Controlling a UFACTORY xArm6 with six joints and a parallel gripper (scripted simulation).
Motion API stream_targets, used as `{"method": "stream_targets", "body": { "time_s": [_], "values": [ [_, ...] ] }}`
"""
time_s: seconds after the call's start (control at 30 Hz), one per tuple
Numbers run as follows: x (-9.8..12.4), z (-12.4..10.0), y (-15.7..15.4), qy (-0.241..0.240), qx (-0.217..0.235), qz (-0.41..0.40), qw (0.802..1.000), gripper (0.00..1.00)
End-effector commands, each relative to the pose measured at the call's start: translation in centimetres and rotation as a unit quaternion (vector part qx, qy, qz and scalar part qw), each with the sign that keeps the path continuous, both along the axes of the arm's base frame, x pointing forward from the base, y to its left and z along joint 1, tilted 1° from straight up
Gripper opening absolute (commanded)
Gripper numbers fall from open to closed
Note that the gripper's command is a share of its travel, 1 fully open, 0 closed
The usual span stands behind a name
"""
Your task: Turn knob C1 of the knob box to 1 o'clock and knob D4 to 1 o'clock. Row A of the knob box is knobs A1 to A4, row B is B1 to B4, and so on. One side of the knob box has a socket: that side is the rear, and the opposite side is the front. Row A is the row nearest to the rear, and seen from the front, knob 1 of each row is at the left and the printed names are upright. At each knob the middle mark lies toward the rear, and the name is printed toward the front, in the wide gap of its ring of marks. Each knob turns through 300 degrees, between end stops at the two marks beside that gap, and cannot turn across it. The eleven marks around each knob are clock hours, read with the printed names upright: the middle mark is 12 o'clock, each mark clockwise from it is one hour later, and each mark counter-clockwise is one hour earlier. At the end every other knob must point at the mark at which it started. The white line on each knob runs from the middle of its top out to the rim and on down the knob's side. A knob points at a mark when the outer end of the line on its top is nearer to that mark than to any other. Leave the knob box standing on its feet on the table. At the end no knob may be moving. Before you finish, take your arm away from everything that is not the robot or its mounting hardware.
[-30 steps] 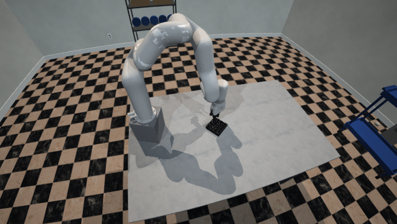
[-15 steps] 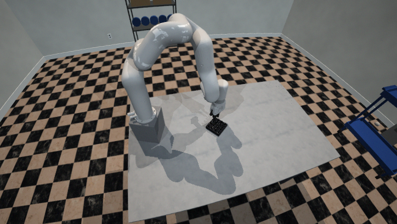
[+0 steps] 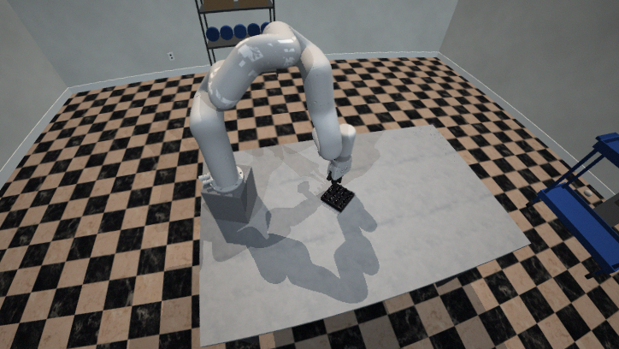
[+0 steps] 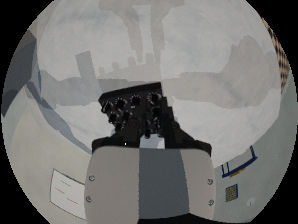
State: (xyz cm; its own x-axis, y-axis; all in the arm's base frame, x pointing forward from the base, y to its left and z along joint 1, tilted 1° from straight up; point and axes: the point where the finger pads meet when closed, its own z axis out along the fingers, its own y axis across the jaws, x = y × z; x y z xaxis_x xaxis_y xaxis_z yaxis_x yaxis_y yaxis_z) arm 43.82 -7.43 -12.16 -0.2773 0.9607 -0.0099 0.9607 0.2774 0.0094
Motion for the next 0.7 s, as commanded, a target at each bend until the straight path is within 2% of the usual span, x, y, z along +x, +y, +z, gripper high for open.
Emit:
{"method": "stream_targets", "body": {
  "time_s": [0.0, 0.67],
  "values": [
    [0.16, -0.11, -0.03, -0.002, 0.0, 0.0, 1.0, 0.19],
    [0.17, -0.85, -0.03, -0.002, 0.0, 0.0, 1.0, 0.19]
  ]
}}
